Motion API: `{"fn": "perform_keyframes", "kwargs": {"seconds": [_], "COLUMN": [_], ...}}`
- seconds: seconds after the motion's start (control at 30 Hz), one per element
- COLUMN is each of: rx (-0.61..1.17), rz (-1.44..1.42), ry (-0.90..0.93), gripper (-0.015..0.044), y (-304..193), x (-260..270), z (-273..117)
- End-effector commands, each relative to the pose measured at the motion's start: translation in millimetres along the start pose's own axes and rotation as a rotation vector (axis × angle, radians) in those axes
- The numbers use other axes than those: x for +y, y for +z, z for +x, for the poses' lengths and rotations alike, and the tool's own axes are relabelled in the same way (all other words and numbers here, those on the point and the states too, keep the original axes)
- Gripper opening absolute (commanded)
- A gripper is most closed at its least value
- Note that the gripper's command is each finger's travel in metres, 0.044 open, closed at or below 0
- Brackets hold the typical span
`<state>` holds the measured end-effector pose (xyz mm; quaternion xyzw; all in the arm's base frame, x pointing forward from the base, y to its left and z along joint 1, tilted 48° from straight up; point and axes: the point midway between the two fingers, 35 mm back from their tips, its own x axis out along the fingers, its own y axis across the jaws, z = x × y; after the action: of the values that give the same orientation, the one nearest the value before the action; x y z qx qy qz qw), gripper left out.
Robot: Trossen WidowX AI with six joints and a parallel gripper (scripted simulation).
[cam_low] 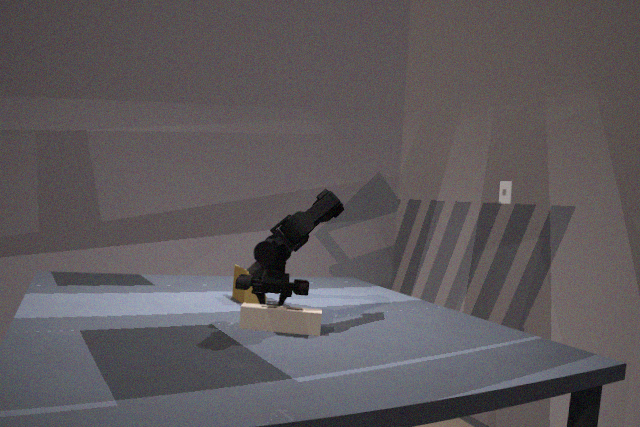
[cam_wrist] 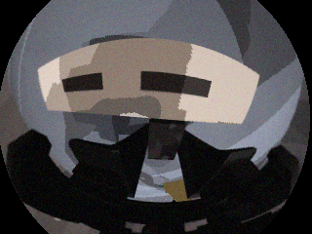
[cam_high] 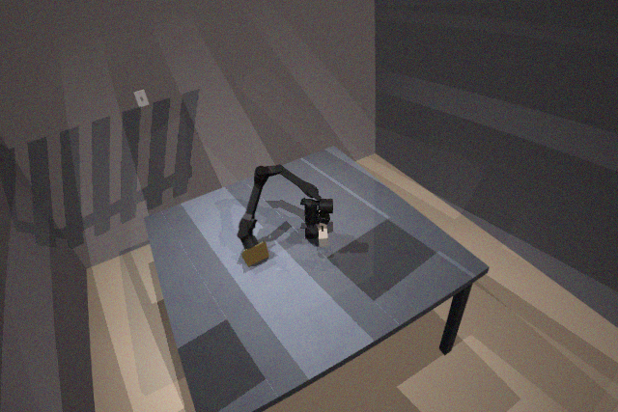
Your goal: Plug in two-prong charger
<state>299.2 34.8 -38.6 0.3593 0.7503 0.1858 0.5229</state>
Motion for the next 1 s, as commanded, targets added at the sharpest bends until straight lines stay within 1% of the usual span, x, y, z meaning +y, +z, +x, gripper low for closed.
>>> {"fn": "perform_keyframes", "kwargs": {"seconds": [0.0,0.97], "rx": [-0.003,-0.003], "rz": [0.002,0.002], "ry": [0.003,0.003], "gripper": [0.0000,0.0000], "y": [2.5,10.8], "x": [1.2,1.5], "z": [-1.2,-1.8]}}
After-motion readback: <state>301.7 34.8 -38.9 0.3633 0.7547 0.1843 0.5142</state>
